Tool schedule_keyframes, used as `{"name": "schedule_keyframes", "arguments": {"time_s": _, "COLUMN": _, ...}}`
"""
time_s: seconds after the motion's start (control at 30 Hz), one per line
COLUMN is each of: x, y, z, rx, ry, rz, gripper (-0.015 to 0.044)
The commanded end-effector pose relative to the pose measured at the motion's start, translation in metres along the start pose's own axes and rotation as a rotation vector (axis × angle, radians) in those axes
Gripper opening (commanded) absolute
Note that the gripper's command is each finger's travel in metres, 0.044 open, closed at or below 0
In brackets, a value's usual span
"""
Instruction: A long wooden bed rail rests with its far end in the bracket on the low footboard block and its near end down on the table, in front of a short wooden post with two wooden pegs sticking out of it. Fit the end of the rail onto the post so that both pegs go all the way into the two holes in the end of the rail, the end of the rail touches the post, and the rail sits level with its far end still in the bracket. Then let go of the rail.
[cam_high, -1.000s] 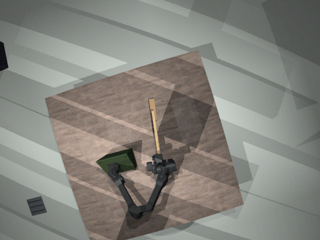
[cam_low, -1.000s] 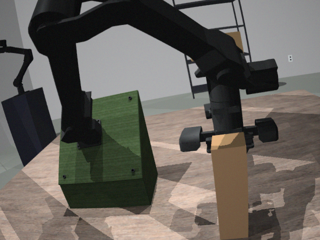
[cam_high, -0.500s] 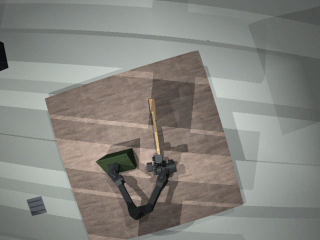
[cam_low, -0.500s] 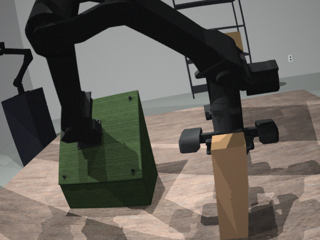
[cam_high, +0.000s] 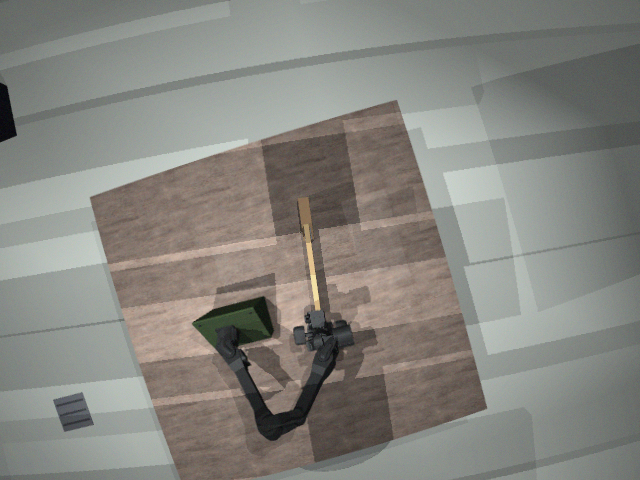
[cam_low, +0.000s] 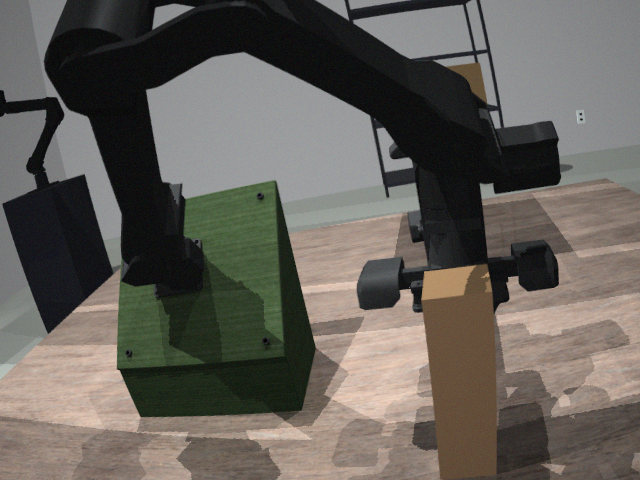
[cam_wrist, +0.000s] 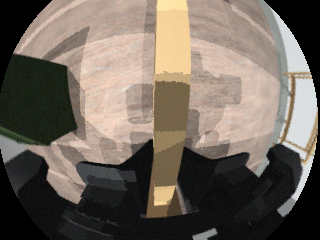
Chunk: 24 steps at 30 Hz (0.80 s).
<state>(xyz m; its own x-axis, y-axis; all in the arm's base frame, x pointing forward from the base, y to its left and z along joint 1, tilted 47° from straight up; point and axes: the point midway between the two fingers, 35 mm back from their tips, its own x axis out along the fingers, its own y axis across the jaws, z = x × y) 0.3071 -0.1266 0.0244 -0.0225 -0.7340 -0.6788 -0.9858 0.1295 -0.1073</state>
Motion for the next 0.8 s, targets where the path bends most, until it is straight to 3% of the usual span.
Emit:
{"name": "schedule_keyframes", "arguments": {"time_s": 0.0, "x": -0.0017, "y": -0.0008, "z": -0.0031, "rx": 0.001, "ry": 0.002, "rz": -0.005, "gripper": 0.0000}}
{"name": "schedule_keyframes", "arguments": {"time_s": 0.77, "x": -0.0029, "y": -0.0007, "z": -0.0101, "rx": 0.001, "ry": 0.002, "rz": -0.005, "gripper": 0.0000}}
